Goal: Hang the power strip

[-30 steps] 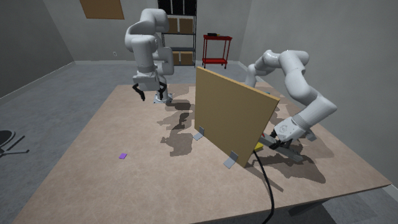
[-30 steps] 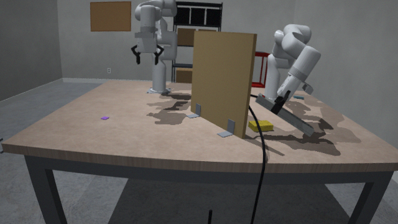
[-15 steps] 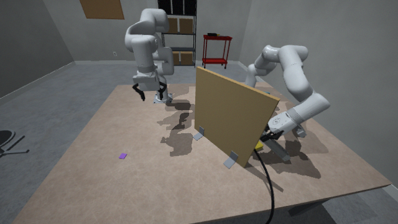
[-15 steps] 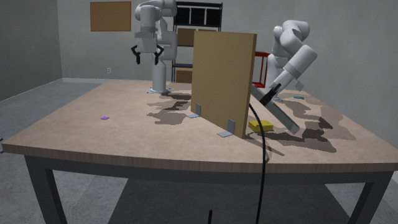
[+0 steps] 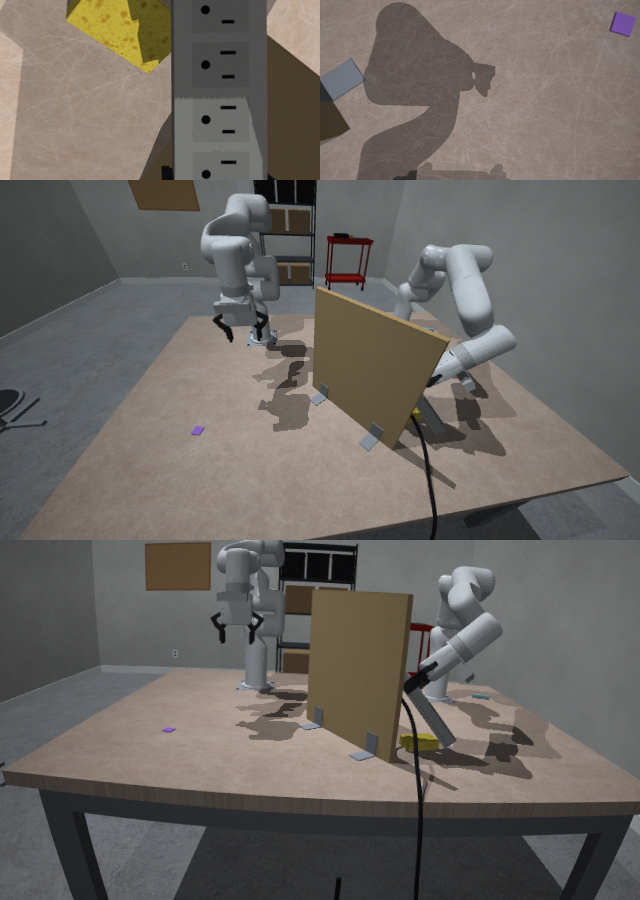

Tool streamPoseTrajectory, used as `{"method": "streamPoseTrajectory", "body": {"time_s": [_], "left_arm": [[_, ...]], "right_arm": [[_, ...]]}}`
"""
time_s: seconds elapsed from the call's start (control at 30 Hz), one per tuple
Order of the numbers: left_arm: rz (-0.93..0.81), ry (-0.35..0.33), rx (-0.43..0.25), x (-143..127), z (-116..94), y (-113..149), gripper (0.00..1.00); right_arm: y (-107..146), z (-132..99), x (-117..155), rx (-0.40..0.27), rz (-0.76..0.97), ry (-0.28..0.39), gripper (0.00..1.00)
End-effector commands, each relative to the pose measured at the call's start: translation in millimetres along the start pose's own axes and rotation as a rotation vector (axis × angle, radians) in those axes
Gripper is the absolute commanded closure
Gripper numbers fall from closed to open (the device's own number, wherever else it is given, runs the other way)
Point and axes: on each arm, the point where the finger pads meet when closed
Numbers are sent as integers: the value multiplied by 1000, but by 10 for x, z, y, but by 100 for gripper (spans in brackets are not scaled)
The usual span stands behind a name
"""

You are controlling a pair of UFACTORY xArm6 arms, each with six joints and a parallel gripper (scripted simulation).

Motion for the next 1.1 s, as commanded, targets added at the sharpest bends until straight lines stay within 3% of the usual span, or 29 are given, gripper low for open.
{"method": "streamPoseTrajectory", "body": {"time_s": [0.0,0.13,0.23,0.57,0.7,1.07], "left_arm": [[88,49,-87,-105,16,282,100],[112,63,-112,-140,22,362,100],[173,102,-173,-238,38,546,100],[280,194,-272,-426,43,883,100],[303,218,-290,-467,40,945,100],[420,370,-370,-718,14,1245,100]], "right_arm": [[-10,-17,3,4,0,1,0],[-10,-17,3,4,0,1,0],[-10,-17,3,4,0,1,0],[-10,-17,3,4,0,1,0],[-10,-17,3,4,0,1,0],[-10,-17,3,4,0,1,0]]}}
Point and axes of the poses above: on each arm, the point where the finger pads meet when closed, its own z axis out along the fingers, its own x axis across the jaws, y = z × x, and after that the axes turned 14 degrees about -z, right-handed
